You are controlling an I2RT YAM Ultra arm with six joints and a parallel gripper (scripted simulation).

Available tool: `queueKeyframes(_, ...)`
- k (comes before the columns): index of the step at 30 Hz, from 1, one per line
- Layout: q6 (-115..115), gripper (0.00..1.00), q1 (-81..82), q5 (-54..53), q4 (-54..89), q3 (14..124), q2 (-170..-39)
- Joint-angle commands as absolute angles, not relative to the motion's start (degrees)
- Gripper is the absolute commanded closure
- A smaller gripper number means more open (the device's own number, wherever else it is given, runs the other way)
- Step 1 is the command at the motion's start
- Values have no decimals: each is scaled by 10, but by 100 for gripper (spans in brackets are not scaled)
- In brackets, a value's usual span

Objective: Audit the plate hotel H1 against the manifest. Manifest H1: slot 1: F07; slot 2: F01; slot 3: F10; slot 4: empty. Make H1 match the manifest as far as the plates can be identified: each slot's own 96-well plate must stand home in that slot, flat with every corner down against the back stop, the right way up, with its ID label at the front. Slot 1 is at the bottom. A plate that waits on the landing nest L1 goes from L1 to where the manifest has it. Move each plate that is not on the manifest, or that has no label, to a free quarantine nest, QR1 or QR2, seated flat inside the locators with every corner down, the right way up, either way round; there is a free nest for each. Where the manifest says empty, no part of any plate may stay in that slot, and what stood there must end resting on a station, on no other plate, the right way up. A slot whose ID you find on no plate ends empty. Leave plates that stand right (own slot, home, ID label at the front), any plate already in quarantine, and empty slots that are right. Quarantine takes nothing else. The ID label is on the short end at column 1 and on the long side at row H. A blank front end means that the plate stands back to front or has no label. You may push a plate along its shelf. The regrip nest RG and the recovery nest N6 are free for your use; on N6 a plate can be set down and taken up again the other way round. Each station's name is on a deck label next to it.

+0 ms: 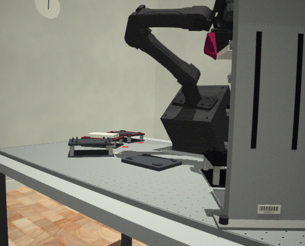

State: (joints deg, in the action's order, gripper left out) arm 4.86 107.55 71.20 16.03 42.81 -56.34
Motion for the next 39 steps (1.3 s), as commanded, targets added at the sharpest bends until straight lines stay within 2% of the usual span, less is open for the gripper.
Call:
queueKeyframes(1,62,14,1087,720,166,427,-558)
queueKeyframes(21,131,14,1123,750,217,394,-540)
queueKeyframes(39,97,14,1106,737,168,369,-532)
